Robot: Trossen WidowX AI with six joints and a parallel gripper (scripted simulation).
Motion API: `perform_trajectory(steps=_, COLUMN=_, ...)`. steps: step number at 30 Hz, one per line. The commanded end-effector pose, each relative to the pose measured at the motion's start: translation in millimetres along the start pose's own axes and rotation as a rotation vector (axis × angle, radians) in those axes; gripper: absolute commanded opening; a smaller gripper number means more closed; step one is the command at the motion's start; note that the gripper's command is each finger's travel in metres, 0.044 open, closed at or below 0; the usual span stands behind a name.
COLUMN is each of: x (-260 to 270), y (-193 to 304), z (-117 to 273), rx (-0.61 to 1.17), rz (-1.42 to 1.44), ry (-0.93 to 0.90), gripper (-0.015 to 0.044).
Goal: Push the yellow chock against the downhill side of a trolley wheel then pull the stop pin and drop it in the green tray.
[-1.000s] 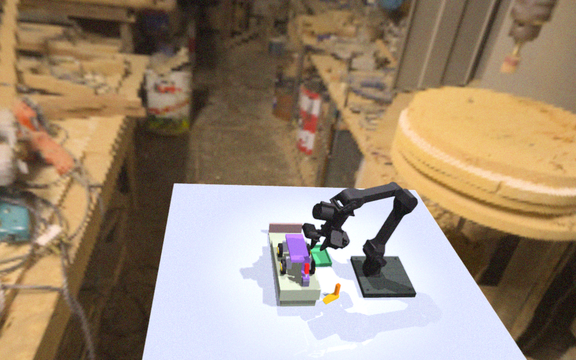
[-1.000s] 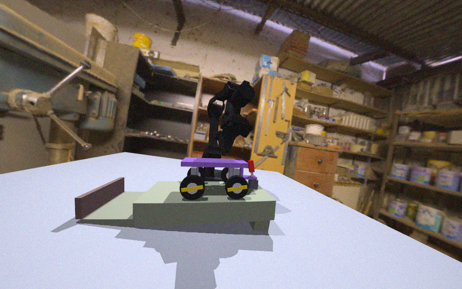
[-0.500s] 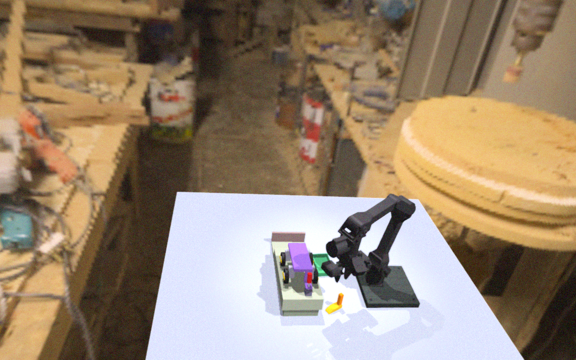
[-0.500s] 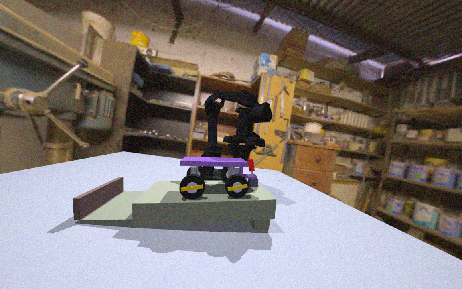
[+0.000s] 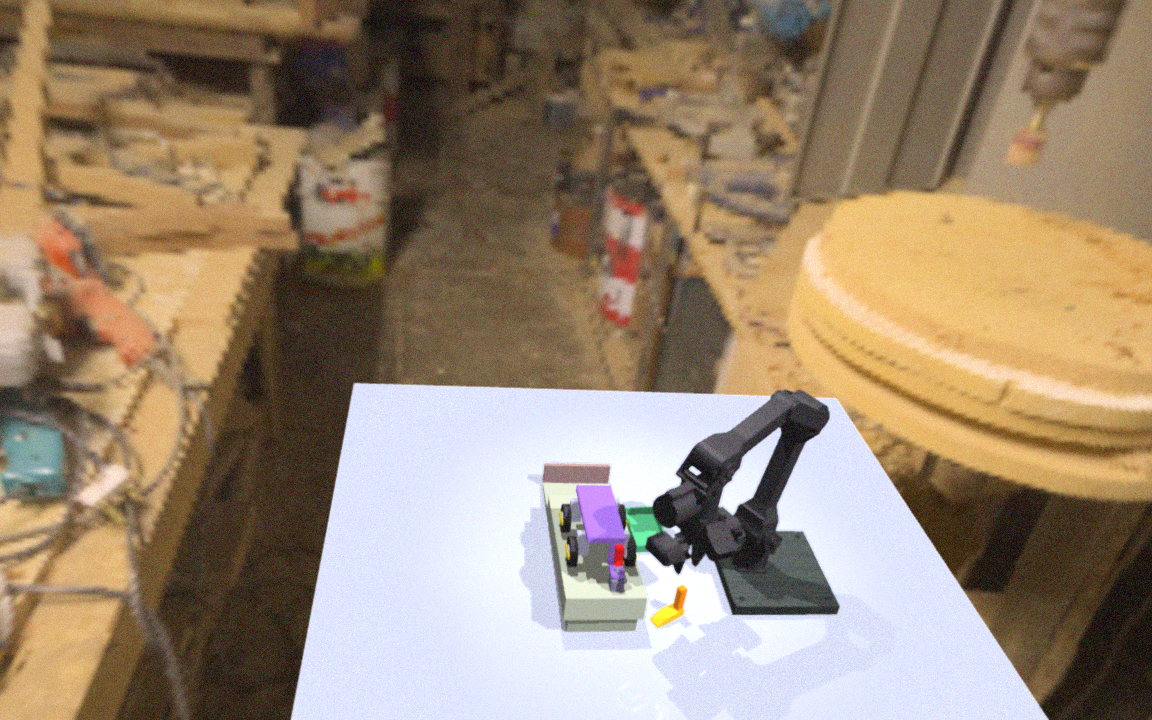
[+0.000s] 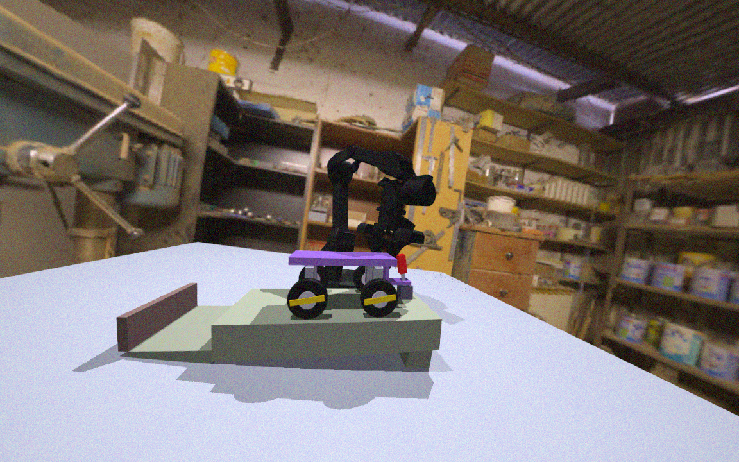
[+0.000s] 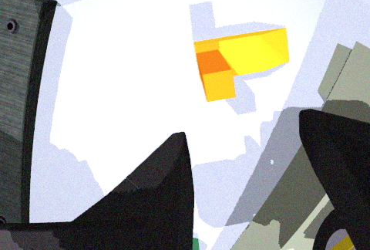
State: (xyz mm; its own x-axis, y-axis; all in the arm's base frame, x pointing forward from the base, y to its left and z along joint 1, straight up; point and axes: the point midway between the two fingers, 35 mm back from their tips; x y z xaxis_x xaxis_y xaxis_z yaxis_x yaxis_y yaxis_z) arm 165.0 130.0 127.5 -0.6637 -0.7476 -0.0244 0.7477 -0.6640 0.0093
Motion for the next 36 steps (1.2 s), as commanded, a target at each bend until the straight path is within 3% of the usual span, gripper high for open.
perform_trajectory(steps=1, x=0.6, y=-0.8, z=-14.9, rx=-0.006, rz=0.006, ry=-0.01, gripper=0.019)
perform_trajectory(steps=36, x=1.9, y=-2.0, z=-63.2, rx=-0.006, rz=0.006, ry=-0.01, gripper=0.019)
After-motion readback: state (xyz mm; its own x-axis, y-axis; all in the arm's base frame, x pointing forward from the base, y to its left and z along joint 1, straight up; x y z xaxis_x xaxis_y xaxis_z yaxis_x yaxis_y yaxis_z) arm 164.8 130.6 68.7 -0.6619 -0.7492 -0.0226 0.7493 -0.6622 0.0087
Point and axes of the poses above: the point midway between the two fingers, 35 mm back from their tips, its own z axis back along the fingers, its own x axis across the jaws, y = z × x, and after that the axes turned 14 degrees about z, right-handed
